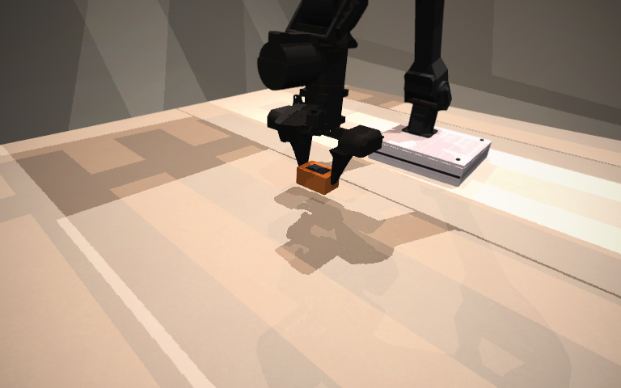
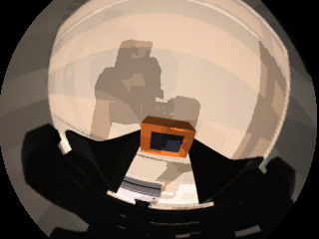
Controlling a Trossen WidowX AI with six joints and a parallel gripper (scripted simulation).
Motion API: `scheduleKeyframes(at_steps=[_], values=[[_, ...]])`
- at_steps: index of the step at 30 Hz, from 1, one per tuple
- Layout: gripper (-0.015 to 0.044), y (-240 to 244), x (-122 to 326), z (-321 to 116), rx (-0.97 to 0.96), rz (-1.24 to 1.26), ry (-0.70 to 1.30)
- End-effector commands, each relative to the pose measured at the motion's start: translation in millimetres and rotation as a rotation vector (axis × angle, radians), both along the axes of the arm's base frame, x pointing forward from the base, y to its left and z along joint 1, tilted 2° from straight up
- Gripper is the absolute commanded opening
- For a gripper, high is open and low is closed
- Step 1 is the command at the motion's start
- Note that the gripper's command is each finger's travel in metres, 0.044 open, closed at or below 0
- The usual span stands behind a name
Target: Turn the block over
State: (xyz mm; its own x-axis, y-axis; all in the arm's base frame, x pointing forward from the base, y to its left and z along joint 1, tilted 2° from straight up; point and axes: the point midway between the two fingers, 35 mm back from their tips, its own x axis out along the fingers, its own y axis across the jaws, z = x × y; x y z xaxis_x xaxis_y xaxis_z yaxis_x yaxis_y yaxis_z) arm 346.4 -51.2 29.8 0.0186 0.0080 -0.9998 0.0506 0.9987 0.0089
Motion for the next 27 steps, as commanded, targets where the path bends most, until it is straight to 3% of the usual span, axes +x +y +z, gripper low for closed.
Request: scheduleKeyframes(at_steps=[1,27], values=[[0.0000,0.3,0.4,0.0,0.002,-0.006,-0.042],[0.0000,0.3,-2.8,-6.6,-0.019,-0.011,-0.452]])
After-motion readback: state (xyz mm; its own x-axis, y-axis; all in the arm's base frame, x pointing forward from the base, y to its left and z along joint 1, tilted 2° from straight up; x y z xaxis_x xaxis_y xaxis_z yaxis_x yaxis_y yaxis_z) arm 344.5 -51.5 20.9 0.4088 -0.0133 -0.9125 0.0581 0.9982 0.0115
